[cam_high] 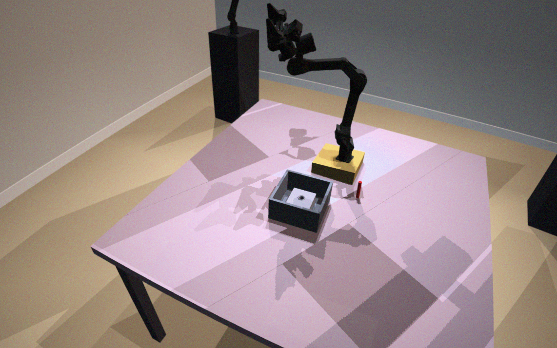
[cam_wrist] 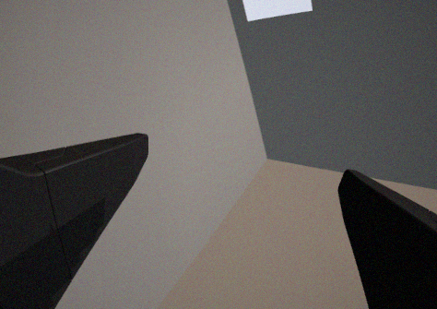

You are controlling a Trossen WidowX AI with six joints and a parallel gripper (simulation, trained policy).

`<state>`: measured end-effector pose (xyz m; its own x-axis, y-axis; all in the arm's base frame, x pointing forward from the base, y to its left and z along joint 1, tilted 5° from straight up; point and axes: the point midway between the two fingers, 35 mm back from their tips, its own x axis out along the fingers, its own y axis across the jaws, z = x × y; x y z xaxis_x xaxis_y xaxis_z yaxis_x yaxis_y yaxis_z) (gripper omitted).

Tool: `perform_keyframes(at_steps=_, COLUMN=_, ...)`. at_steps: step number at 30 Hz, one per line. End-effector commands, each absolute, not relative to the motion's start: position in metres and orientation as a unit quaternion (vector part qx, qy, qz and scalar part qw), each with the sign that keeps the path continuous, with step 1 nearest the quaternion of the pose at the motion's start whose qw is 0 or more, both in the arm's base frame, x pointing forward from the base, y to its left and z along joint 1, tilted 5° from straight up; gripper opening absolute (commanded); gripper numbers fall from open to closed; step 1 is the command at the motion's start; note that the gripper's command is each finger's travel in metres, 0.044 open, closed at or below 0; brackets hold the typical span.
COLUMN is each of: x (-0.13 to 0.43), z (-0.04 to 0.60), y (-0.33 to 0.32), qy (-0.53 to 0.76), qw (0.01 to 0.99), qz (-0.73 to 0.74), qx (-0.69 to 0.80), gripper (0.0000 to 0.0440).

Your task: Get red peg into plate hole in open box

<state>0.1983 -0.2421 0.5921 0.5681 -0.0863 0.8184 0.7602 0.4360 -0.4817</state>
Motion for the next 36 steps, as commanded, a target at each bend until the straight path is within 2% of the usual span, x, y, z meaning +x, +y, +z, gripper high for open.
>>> perform_keyframes(at_steps=1, x=0.201, z=0.589, y=-0.246, qy=-0.367, qw=0.767, qz=-0.28, qx=-0.445, gripper=0.0415)
perform_keyframes(at_steps=3, x=0.209, z=0.581, y=-0.255, qy=-0.355, qw=0.785, qz=-0.283, qx=-0.422, gripper=0.0439)
perform_keyframes(at_steps=21, x=0.295, z=0.501, y=-0.291, qy=-0.254, qw=0.912, qz=-0.278, qx=-0.161, gripper=0.044)
perform_keyframes(at_steps=36, x=0.366, z=0.408, y=-0.272, qy=-0.108, qw=0.956, qz=-0.268, qx=0.043, gripper=0.044)
